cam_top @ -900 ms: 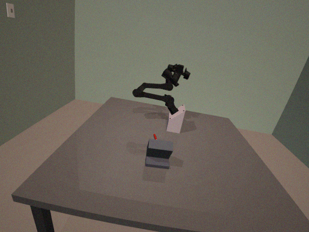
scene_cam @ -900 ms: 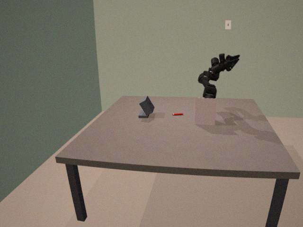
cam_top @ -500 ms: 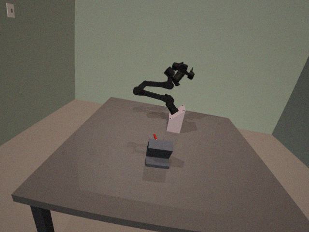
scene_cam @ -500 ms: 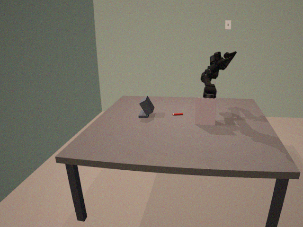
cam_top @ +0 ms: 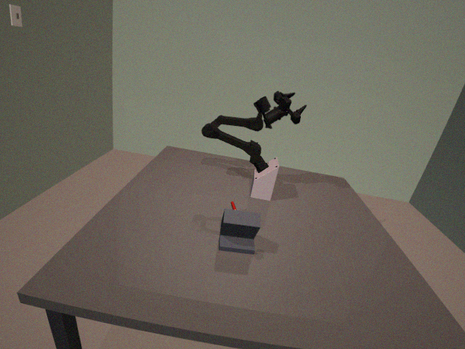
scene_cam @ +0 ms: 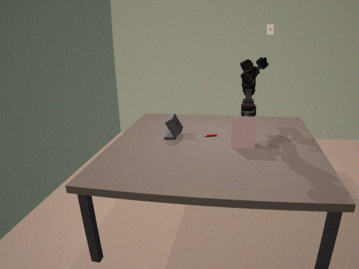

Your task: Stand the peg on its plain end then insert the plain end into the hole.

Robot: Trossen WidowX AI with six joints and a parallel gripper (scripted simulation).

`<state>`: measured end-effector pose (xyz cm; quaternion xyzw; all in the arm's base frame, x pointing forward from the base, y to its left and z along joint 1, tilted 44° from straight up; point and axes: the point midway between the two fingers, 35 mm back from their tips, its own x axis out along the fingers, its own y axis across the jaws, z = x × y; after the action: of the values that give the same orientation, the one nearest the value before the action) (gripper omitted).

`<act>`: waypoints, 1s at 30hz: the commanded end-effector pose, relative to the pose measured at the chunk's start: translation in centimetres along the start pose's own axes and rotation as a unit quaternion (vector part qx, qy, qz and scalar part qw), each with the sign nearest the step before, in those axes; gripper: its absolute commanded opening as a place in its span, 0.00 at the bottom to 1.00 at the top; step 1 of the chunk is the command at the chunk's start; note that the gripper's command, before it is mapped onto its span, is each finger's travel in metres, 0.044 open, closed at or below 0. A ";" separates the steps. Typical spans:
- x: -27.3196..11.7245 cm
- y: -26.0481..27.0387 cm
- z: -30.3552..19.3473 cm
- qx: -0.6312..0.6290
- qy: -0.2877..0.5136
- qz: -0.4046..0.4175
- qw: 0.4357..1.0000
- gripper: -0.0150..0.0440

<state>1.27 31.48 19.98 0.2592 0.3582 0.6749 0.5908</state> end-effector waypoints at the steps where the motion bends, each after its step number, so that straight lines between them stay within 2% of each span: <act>1: -0.1 -3.2 2.0 -0.011 -0.028 -0.072 0.997 1.00; 15: -3.7 -12.9 7.0 -0.025 -0.080 -0.292 0.953 1.00; 30: -12.2 -21.6 10.3 -0.013 -0.086 -0.517 0.851 1.00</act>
<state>22.62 24.46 11.07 0.1100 0.3692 0.3010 0.8724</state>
